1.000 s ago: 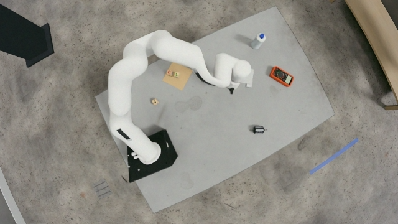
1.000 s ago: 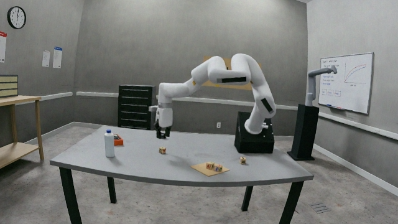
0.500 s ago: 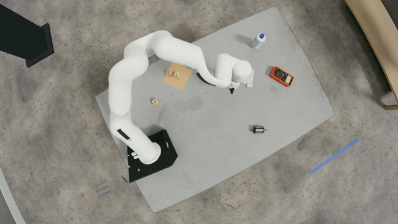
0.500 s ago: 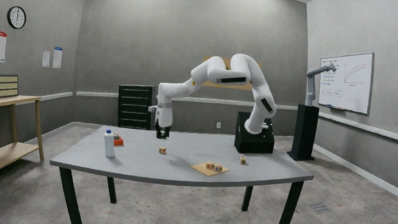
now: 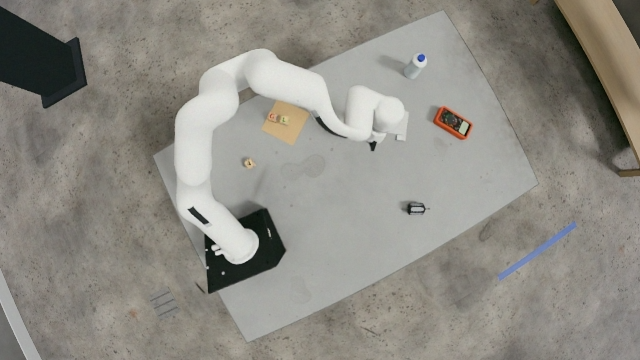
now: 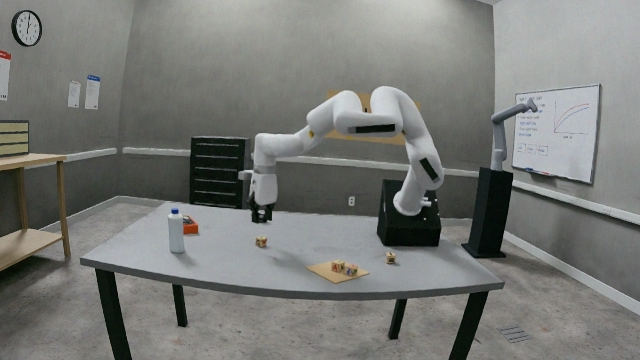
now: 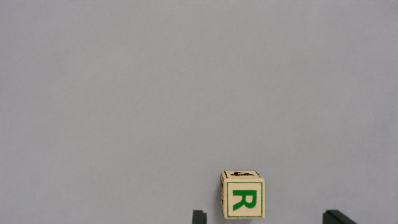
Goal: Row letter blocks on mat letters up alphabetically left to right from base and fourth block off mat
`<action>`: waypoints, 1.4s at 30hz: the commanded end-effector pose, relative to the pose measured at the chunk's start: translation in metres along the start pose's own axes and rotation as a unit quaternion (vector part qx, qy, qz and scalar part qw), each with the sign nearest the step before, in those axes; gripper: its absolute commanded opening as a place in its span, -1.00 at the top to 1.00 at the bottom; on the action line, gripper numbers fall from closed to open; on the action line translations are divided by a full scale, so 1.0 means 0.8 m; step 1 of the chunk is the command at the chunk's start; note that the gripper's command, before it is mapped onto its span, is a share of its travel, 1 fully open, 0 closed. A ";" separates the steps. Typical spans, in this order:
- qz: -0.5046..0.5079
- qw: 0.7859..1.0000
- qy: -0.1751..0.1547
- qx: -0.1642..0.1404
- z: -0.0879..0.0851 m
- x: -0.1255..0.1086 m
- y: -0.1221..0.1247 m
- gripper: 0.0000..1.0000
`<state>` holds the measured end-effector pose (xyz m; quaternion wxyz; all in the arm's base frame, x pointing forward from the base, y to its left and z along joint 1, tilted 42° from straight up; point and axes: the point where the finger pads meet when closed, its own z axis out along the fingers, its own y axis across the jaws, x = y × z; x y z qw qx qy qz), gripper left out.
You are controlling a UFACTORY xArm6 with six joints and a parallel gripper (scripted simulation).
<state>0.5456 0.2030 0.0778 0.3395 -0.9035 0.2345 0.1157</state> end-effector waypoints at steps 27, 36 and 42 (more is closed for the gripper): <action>-0.001 1.000 0.002 0.001 0.038 0.002 -0.002 -0.38; -0.001 1.000 0.002 0.001 0.050 0.002 -0.002 -0.38; -0.001 1.000 0.002 0.001 0.057 0.002 -0.002 -0.38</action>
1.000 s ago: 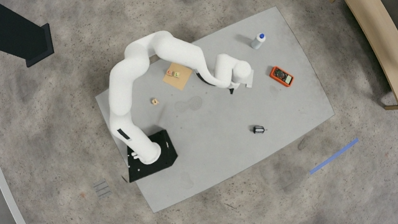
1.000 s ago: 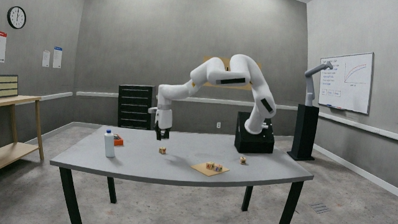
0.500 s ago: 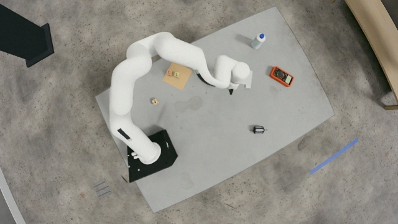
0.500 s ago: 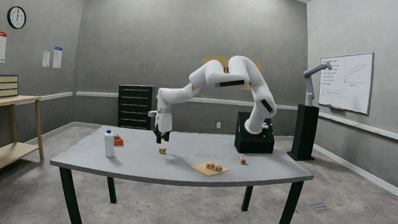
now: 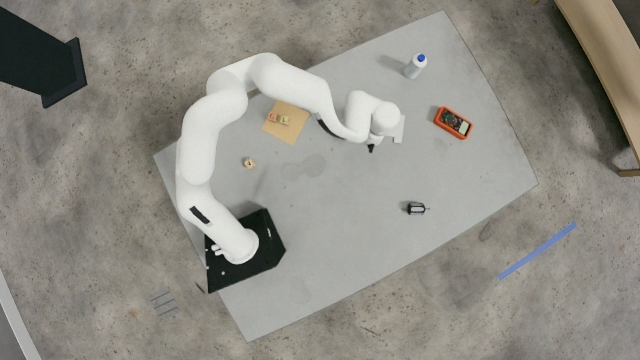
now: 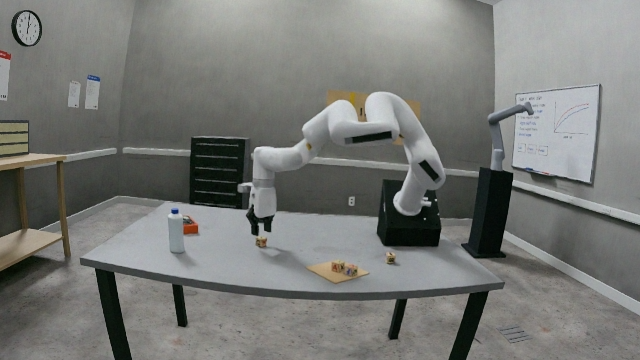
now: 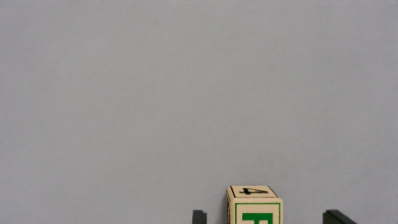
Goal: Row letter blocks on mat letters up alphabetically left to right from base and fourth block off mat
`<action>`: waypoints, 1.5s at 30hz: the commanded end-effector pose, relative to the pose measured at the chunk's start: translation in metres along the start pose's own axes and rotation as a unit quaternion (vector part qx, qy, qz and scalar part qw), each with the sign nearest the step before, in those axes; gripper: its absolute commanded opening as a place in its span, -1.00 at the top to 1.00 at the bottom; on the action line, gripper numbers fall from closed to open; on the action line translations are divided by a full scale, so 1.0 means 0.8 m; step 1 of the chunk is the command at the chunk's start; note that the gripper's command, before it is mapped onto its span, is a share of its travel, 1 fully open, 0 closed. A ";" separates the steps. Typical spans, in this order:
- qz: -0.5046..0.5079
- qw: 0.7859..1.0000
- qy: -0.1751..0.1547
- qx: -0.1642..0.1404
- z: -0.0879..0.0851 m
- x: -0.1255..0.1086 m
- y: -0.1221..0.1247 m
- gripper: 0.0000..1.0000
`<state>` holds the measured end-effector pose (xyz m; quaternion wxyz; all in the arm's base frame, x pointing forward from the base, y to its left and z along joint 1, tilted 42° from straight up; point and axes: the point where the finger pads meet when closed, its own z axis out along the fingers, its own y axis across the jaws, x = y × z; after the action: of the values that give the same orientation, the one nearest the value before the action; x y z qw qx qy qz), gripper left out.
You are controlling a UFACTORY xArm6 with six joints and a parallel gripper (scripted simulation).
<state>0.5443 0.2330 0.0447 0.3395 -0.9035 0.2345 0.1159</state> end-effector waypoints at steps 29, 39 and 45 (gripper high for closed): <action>-0.001 1.000 0.002 0.001 0.007 0.002 -0.002 -0.38; -0.001 1.000 0.002 0.001 0.028 0.002 -0.002 -0.38; -0.001 1.000 0.002 0.001 0.038 0.002 -0.002 -0.38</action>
<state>0.5426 0.2517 0.0236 0.3393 -0.9035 0.2345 0.1162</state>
